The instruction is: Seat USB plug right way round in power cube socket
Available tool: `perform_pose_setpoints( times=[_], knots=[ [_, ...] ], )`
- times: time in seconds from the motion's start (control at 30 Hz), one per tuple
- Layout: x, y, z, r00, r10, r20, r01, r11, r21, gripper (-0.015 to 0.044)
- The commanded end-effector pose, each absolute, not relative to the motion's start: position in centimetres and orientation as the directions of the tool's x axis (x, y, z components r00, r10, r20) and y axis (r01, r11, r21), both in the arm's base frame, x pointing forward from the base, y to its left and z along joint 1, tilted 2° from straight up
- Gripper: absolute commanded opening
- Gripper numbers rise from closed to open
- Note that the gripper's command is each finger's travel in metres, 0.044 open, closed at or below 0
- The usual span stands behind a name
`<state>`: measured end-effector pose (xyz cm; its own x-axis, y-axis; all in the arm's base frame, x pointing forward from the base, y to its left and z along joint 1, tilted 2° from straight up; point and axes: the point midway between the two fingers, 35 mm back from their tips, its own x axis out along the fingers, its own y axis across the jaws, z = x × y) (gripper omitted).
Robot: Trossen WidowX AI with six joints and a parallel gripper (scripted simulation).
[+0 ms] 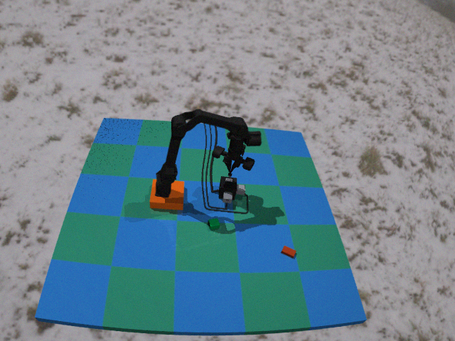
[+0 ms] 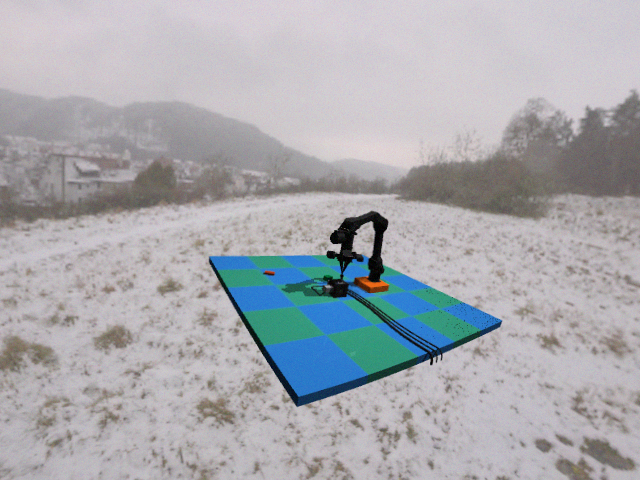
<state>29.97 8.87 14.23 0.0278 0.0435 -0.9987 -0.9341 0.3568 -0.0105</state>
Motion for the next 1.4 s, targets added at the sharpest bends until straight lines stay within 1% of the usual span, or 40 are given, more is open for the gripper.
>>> perform_pose_setpoints(
  times=[0.0,0.37,0.73,1.07,1.37],
  knots=[
    [29.99,8.87,14.21,0.029,0.043,-0.999,-0.899,0.439,-0.007,0.0000],
    [29.99,8.87,14.21,0.029,0.043,-0.999,-0.737,0.676,0.008,0.0000],
    [29.99,8.87,14.22,0.029,0.043,-0.999,-0.515,0.857,0.023,0.0000],
    [29.99,8.87,14.22,0.029,0.043,-0.999,-0.276,0.961,0.034,0.0000],
    [29.99,8.87,14.22,0.029,0.043,-0.999,-0.044,0.998,0.042,0.0000]
  ],
)
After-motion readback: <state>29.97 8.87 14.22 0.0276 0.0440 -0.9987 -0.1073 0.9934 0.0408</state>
